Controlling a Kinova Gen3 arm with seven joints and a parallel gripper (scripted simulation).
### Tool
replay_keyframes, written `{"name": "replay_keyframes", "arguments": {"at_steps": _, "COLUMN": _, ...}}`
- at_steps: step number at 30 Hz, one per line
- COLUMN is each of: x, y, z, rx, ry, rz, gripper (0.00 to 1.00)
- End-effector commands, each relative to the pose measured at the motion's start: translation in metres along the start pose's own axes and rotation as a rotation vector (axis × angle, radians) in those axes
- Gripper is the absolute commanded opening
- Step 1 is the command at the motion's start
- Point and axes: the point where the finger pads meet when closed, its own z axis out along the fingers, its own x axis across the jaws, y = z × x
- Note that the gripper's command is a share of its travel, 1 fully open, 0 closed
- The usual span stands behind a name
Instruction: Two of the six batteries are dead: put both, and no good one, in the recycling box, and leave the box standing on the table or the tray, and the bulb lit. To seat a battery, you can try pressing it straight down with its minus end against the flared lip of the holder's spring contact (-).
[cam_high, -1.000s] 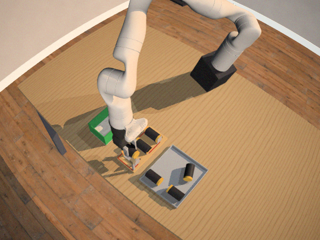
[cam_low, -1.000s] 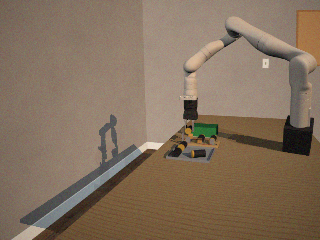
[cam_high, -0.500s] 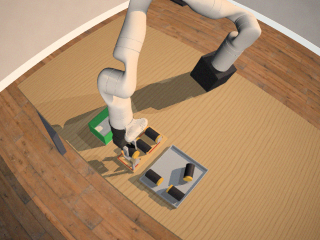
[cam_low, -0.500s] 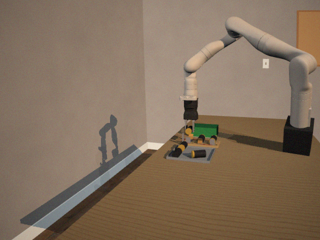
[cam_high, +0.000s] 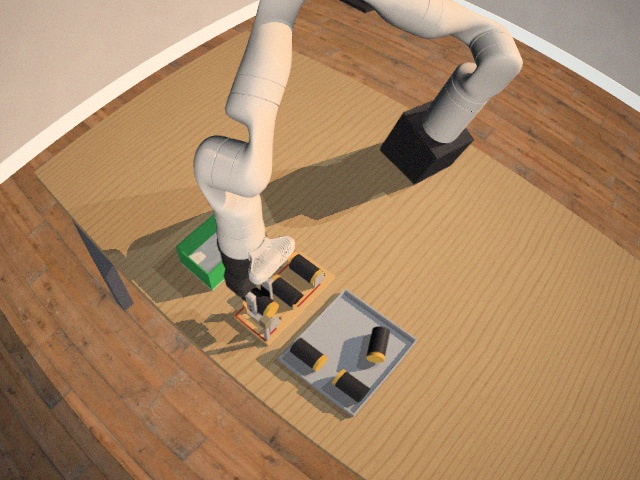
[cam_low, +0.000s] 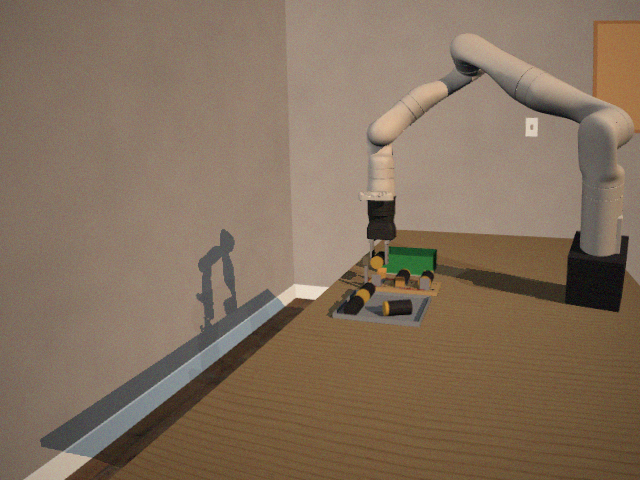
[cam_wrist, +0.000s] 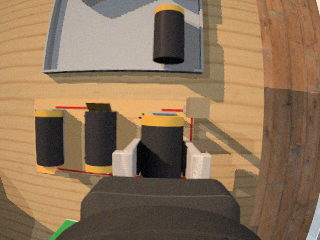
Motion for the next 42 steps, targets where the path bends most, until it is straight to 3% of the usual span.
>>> {"name": "replay_keyframes", "arguments": {"at_steps": 1, "x": 0.001, "y": 0.0, "z": -0.001, "rx": -0.001, "ry": 0.002, "rz": 0.0, "gripper": 0.57}}
{"name": "replay_keyframes", "arguments": {"at_steps": 27, "x": 0.001, "y": 0.0, "z": -0.001, "rx": -0.001, "ry": 0.002, "rz": 0.0, "gripper": 0.57}}
{"name": "replay_keyframes", "arguments": {"at_steps": 33, "x": 0.001, "y": 0.0, "z": 0.011, "rx": -0.001, "ry": 0.002, "rz": 0.0, "gripper": 0.57}}
{"name": "replay_keyframes", "arguments": {"at_steps": 42, "x": 0.001, "y": 0.0, "z": 0.012, "rx": -0.001, "ry": 0.002, "rz": 0.0, "gripper": 0.57}}
